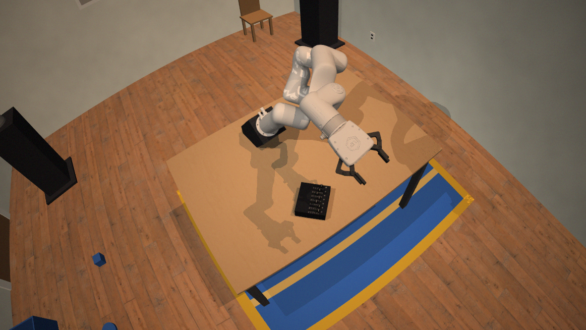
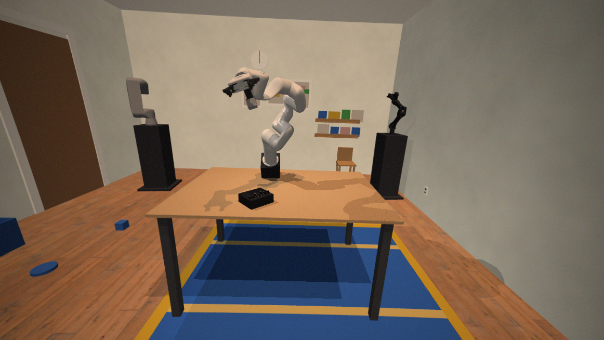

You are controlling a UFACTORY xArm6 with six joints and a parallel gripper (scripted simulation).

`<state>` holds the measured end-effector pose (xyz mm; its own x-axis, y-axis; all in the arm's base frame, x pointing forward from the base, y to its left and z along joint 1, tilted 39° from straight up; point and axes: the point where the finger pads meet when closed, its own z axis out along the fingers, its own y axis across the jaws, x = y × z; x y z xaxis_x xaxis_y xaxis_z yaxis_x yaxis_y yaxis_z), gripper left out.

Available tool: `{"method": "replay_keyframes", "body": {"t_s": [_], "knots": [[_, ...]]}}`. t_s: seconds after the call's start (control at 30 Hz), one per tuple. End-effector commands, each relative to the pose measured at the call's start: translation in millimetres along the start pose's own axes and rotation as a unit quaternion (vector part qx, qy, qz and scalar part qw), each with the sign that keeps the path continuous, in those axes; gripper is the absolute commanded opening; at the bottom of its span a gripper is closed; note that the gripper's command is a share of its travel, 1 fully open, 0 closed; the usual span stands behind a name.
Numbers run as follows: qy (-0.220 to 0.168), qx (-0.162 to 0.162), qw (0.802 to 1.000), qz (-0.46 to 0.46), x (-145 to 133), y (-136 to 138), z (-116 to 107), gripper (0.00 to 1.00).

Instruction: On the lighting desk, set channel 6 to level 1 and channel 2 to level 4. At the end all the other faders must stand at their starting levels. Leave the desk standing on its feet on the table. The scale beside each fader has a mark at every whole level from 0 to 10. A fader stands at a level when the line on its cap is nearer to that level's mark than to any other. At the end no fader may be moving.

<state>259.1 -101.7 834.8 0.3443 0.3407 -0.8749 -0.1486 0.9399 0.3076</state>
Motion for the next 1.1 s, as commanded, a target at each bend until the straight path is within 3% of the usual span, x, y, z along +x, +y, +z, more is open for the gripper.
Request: {"method": "replay_keyframes", "body": {"t_s": [0.0,0.07,0.17,0.23,0.27,0.33,0.37,0.4,0.47,0.5,0.53,0.7,0.8,0.87,0.97,1.03,1.07], "knots": [[0.091,0.01,0.99,-0.105,50.4,5.4,-26.3,1.0],[0.113,0.015,0.984,-0.135,50.4,5.4,-26.3,1.0],[0.154,0.023,0.972,-0.174,77.0,0.5,-51.4,1.0],[0.176,0.031,0.963,-0.203,77.0,0.5,-51.4,1.0],[0.19,0.036,0.958,-0.213,88.1,-1.7,-65.3,1.0],[0.212,0.045,0.946,-0.24,88.1,-1.7,-65.3,1.0],[0.225,0.05,0.94,-0.25,97.8,-3.3,-79.6,1.0],[0.236,0.055,0.934,-0.263,97.8,-3.3,-79.6,1.0],[0.236,0.055,0.934,-0.263,97.8,-3.3,-79.6,1.0],[0.268,0.072,0.914,-0.295,106.3,-4.3,-94.0,1.0],[0.278,0.078,0.908,-0.302,113.7,-4.5,-108.2,1.0],[0.326,0.106,0.872,-0.349,120.0,-4.0,-121.8,1.0],[0.356,0.125,0.848,-0.372,130.2,-1.0,-146.5,1.0],[0.376,0.135,0.83,-0.389,130.2,-1.0,-146.5,1.0],[0.408,0.148,0.804,-0.407,137.9,3.5,-167.2,1.0],[0.408,0.148,0.804,-0.407,137.9,3.5,-167.2,1.0],[0.44,0.155,0.777,-0.422,140.9,6.1,-175.8,1.0]]}}
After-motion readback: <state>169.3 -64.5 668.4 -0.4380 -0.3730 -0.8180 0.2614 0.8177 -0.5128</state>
